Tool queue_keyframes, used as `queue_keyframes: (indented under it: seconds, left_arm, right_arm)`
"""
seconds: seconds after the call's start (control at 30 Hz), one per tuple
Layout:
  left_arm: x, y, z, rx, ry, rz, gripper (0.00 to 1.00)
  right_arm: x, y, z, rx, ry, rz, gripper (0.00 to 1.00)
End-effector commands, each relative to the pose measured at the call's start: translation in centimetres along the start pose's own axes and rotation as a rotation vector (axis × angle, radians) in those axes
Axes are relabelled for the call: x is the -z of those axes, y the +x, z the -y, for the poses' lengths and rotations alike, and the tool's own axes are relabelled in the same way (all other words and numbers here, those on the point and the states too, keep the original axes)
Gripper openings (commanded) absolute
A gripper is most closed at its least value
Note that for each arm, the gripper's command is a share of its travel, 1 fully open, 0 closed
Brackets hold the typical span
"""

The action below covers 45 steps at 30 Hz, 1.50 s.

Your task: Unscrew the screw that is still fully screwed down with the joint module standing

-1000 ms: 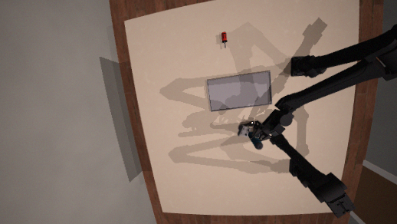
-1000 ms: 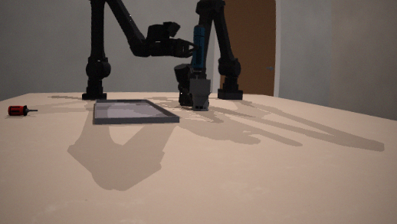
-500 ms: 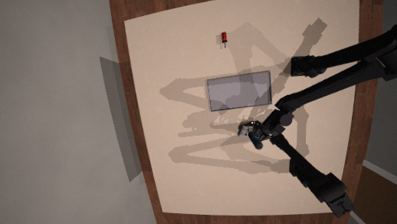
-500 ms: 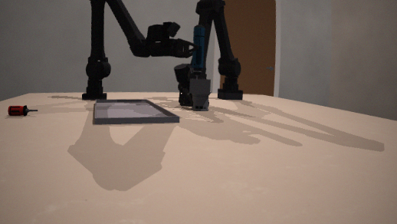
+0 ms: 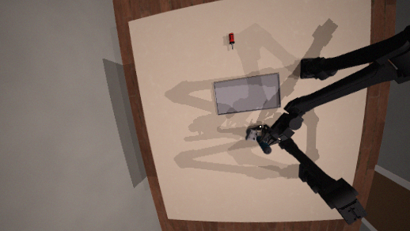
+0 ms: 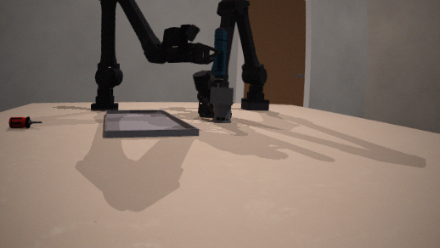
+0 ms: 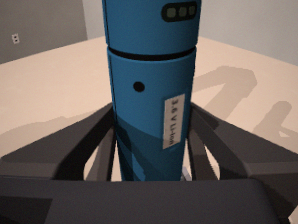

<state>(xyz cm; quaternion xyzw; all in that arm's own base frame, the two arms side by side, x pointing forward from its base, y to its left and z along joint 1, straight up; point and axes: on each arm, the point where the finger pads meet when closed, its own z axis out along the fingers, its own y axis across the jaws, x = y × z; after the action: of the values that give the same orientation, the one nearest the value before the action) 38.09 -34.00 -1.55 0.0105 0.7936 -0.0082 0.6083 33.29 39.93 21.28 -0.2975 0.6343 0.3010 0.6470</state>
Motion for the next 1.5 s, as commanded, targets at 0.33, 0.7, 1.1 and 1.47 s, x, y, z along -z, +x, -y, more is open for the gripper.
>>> queue_keyframes:
  seconds: [0.33, 0.7, 1.1, 1.47]
  left_arm:
    - [0.4, 1.1, 0.3, -0.016, 0.010, -0.001, 0.59]
    - [0.4, 1.1, 0.3, -0.016, 0.010, -0.001, 0.59]
    - [0.4, 1.1, 0.3, -0.016, 0.010, -0.001, 0.59]
    - [0.4, 1.1, 0.3, -0.016, 0.010, -0.001, 0.59]
  right_arm:
    - [-0.1, -0.7, -0.5, 0.011, -0.007, 0.034, 0.42]
    - [-0.6, -1.6, -0.1, 0.002, 0.000, 0.045, 0.42]
    - [-0.6, -1.6, -0.1, 0.002, 0.000, 0.045, 0.42]
    - [0.0, -0.1, -0.5, 0.011, -0.007, 0.023, 0.42]
